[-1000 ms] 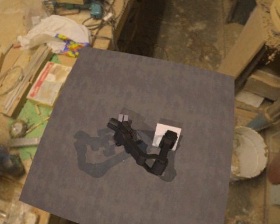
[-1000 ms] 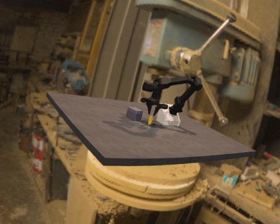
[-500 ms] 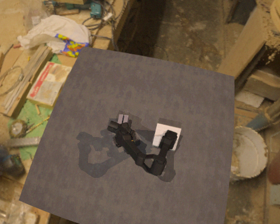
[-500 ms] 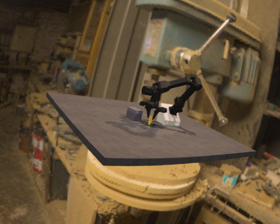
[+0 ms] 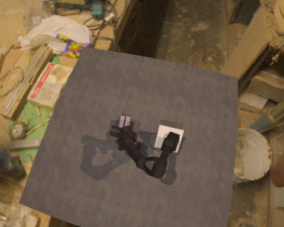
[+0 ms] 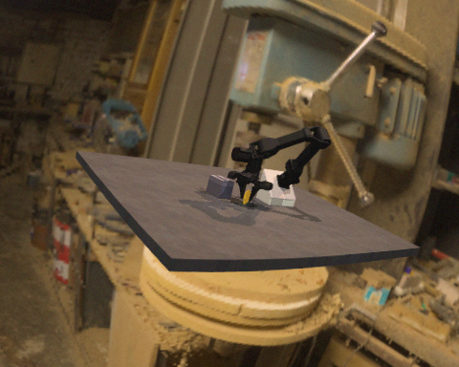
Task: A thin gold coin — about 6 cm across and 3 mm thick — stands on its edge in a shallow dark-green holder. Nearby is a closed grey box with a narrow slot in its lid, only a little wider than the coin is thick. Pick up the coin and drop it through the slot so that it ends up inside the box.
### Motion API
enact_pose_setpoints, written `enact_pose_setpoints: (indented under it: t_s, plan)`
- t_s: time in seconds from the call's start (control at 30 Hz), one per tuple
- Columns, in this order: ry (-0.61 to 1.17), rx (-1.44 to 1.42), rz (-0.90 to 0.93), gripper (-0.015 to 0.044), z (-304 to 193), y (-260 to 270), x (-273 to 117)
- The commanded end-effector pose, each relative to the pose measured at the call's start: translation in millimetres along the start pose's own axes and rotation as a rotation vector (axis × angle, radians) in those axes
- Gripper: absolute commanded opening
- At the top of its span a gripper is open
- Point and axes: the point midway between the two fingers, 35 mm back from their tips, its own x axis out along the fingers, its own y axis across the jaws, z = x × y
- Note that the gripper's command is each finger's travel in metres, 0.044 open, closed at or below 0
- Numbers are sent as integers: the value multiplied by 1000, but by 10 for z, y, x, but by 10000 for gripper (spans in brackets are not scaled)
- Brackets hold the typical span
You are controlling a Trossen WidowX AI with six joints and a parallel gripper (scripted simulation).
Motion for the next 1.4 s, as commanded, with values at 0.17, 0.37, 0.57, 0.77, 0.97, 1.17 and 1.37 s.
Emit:
enact_pose_setpoints:
  t_s: [0.17,0.37,0.57,0.77,0.97,1.17,1.37]
  plan:
    - [-1,6,8,108,-16,20,91]
    - [-1,6,8,0,-16,20,91]
    - [-1,6,8,0,-16,20,91]
    - [0,6,6,0,-9,7,33]
    - [2,6,2,0,2,-17,-111]
    - [4,7,0,0,8,-33,-258]
    - [5,7,-1,0,8,-38,-407]
